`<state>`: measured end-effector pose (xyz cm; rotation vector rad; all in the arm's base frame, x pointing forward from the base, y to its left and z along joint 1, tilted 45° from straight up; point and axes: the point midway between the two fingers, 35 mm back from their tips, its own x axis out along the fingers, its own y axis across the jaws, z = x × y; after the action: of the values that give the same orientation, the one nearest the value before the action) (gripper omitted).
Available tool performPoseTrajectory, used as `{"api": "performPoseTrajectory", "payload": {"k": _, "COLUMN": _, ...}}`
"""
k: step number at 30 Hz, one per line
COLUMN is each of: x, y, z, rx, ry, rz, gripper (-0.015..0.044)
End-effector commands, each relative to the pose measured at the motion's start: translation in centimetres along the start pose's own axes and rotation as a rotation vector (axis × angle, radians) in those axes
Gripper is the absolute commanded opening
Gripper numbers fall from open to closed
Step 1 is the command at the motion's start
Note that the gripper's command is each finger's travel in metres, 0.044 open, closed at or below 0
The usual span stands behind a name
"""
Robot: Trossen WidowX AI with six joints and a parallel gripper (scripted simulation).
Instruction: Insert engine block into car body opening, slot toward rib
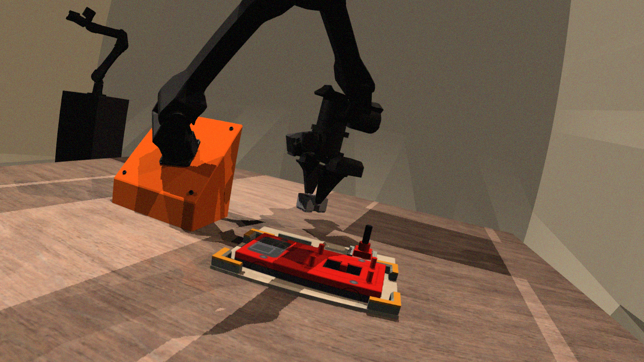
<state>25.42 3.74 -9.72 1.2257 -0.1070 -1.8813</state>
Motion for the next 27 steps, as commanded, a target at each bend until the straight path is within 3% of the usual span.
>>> {"api": "performPoseTrajectory", "payload": {"k": 1, "x": -1.6, "y": 0.1, "z": -0.2, "rx": 0.002, "ry": 0.019, "rz": -0.001, "gripper": 0.0}}
{"api": "performPoseTrajectory", "payload": {"k": 21, "x": -8.0, "y": -0.2, "z": 0.7, "rx": -0.038, "ry": 0.041, "rz": 0.008, "gripper": 0.0}}
{"api": "performPoseTrajectory", "payload": {"k": 27, "x": -8.1, "y": 0.1, "z": 0.8, "rx": 0.011, "ry": 0.044, "rz": 0.005, "gripper": 0.0}}
